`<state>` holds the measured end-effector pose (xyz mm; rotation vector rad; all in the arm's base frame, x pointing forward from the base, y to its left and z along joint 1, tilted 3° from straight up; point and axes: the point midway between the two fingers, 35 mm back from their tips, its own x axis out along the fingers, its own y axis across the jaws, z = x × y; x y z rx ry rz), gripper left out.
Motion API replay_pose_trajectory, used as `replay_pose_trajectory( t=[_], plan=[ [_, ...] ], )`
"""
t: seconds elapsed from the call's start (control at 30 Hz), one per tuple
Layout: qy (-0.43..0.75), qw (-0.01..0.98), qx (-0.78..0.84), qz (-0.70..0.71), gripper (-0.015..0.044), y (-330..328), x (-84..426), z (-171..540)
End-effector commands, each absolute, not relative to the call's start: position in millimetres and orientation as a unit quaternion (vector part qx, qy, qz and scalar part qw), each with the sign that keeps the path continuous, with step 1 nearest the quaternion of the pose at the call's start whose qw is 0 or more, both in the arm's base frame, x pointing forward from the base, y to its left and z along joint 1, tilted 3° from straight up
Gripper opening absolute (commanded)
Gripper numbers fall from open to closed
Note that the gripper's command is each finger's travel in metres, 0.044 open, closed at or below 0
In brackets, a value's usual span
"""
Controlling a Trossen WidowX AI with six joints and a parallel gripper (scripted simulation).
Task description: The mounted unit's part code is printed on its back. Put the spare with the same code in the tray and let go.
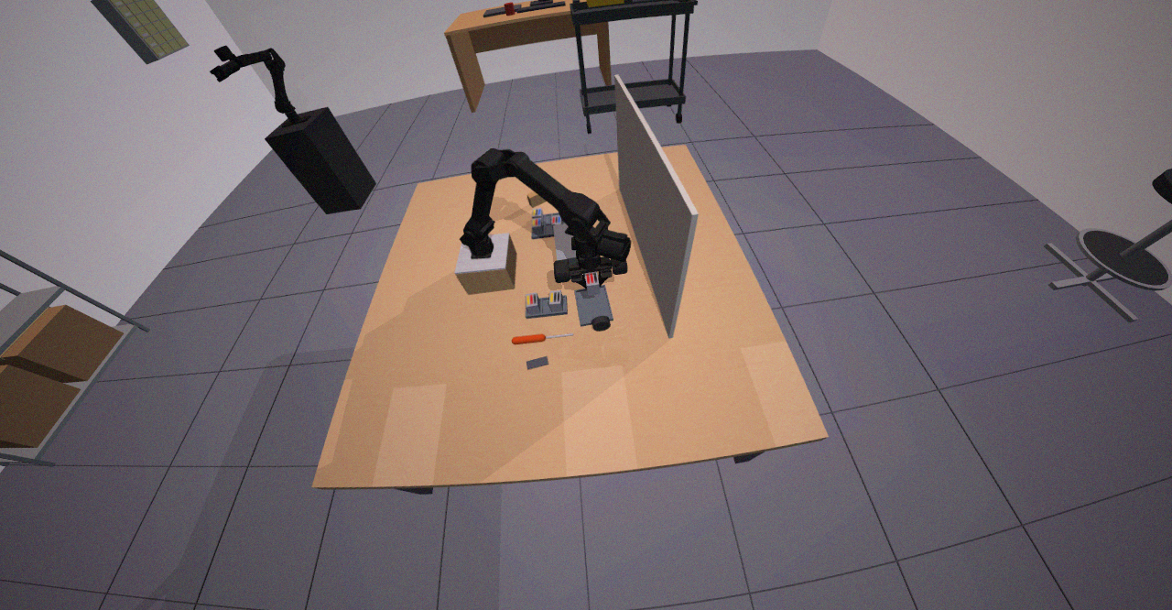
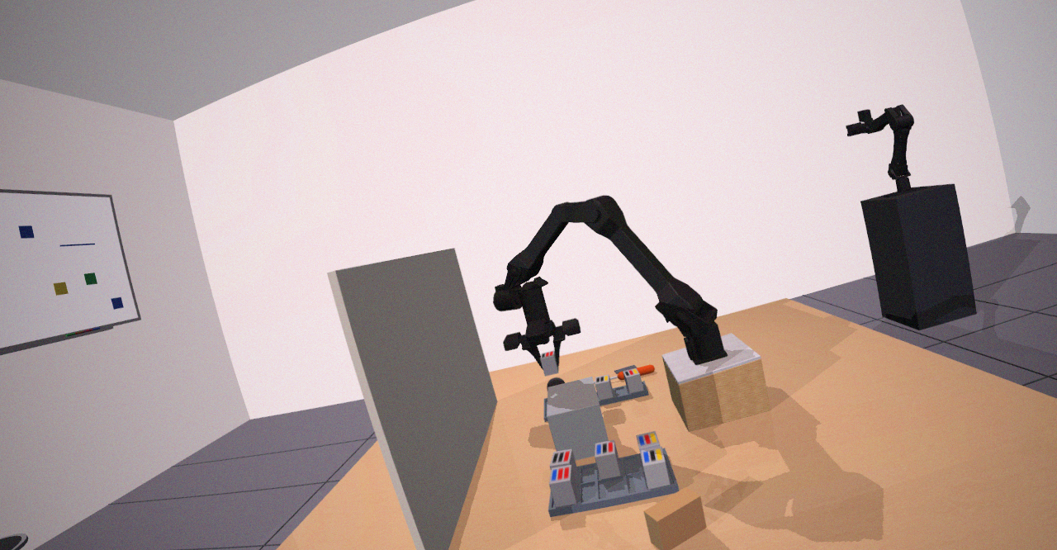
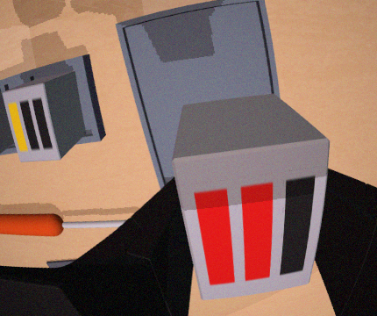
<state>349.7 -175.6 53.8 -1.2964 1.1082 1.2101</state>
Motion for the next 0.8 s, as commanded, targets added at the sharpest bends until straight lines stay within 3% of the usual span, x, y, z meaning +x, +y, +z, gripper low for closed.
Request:
replay_pose_trajectory(
  t=[0.0, 0.77],
  plan=[
    [0.457, 0.503, -0.536, 0.501, 0.0000, -174.9, 350.6, 48.6],
    [0.457, 0.503, -0.536, 0.501, 0.0000, -174.1, 352.1, 20.5]
  ],
)
